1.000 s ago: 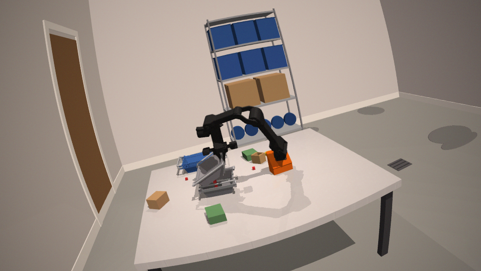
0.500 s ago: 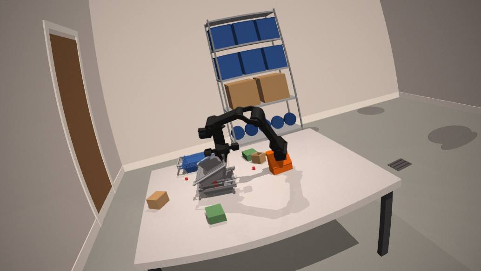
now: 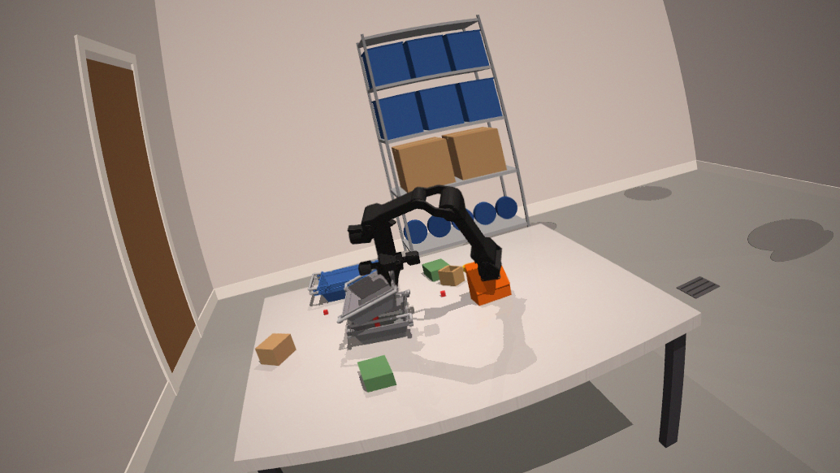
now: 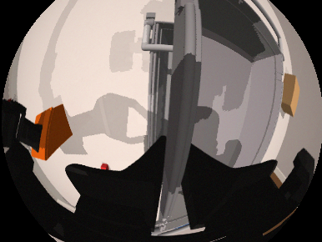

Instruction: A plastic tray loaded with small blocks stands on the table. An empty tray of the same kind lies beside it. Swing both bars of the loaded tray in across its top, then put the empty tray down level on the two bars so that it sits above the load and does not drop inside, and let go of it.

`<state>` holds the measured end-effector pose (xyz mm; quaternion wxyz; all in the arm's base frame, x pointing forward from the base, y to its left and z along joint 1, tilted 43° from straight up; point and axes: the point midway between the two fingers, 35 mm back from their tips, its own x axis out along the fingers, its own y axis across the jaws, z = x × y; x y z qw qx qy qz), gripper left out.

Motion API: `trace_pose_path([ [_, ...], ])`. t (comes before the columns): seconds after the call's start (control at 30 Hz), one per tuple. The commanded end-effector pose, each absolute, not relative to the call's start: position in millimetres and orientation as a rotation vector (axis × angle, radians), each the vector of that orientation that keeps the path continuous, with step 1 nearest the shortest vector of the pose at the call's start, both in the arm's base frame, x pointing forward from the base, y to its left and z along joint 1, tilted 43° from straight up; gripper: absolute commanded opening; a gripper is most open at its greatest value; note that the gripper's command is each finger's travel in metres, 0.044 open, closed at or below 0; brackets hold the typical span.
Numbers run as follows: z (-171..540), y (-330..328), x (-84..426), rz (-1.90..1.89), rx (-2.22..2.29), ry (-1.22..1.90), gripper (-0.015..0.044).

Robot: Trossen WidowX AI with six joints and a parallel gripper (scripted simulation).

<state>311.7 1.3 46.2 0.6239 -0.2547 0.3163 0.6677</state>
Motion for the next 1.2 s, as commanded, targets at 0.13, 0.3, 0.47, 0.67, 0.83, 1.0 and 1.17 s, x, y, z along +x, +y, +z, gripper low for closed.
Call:
trace_pose_path([
  [0.13,42.9,6.6,307.2,1.548,-0.578,0.733,0.0000],
  [0.3,39.4,9.8,304.6,1.548,-0.578,0.732,0.0000],
  [0.47,37.5,11.6,303.1,1.548,-0.578,0.732,0.0000],
  [0.67,36.4,12.6,302.4,1.548,-0.578,0.732,0.0000],
  [0.83,32.1,16.5,299.6,1.548,-0.578,0.732,0.0000],
  [1.0,31.3,17.2,299.1,1.548,-0.578,0.732,0.0000],
  [1.17,29.3,19.1,298.1,1.548,-0.578,0.732,0.0000],
])
